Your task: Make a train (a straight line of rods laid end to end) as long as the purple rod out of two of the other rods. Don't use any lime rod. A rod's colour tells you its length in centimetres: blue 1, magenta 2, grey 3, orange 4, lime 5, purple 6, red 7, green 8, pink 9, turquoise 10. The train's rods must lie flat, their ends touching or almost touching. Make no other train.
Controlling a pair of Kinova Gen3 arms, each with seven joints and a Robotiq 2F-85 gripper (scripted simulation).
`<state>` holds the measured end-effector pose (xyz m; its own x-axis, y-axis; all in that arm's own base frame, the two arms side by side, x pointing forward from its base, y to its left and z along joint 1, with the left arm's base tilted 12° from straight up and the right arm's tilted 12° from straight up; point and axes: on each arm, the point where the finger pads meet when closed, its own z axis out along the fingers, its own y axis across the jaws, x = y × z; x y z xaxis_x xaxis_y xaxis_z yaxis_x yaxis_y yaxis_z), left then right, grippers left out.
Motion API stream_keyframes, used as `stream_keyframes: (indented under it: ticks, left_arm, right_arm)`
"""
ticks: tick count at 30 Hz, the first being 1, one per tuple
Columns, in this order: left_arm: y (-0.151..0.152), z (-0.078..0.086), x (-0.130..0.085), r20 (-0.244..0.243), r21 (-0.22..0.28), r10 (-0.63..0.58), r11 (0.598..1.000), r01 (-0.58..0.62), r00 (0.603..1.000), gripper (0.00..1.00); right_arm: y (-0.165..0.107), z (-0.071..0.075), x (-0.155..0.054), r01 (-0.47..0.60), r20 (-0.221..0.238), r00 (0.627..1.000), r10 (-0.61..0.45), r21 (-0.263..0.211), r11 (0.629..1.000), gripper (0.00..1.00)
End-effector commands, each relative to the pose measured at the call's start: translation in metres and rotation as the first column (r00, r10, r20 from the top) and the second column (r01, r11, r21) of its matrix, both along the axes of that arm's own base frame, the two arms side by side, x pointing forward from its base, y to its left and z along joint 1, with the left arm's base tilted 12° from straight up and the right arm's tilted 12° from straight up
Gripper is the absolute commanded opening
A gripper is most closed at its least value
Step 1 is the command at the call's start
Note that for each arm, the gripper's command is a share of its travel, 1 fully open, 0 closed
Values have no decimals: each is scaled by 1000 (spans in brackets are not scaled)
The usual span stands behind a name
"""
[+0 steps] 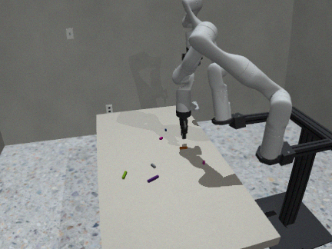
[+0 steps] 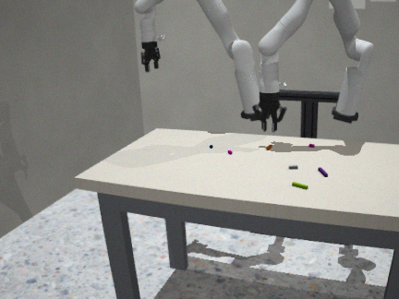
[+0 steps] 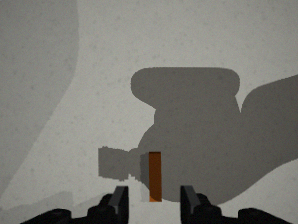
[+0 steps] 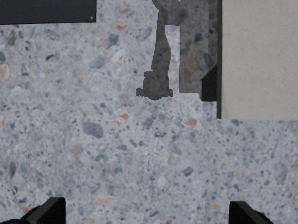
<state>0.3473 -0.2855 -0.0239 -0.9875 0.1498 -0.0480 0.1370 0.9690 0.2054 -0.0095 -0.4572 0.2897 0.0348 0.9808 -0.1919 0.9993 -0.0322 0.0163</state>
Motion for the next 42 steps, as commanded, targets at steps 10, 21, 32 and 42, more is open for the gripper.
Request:
stream_keyframes:
  ticks: [10,21,32,42]
  left_arm:
    - [-2,1,0,6,-6,0,1000,0,1000,317]
    - [-2,1,0,6,-6,0,1000,0,1000,317]
    - [-2,-1,1,6,-6,0,1000,0,1000,317]
    - [0,-9,1,6,-5,0,1000,0,1000,317]
  right_arm:
    - [-1,1,-4,-3,-6,1000,3,-6,1000,1000]
    - [-1,1,-4,-3,-6,1000,3,-6,1000,1000]
    - [-1,1,-4,-3,-6,1000,3,-6,1000,1000]
    - [-1,1,-4,-3,-6,1000,3,-6,1000,1000]
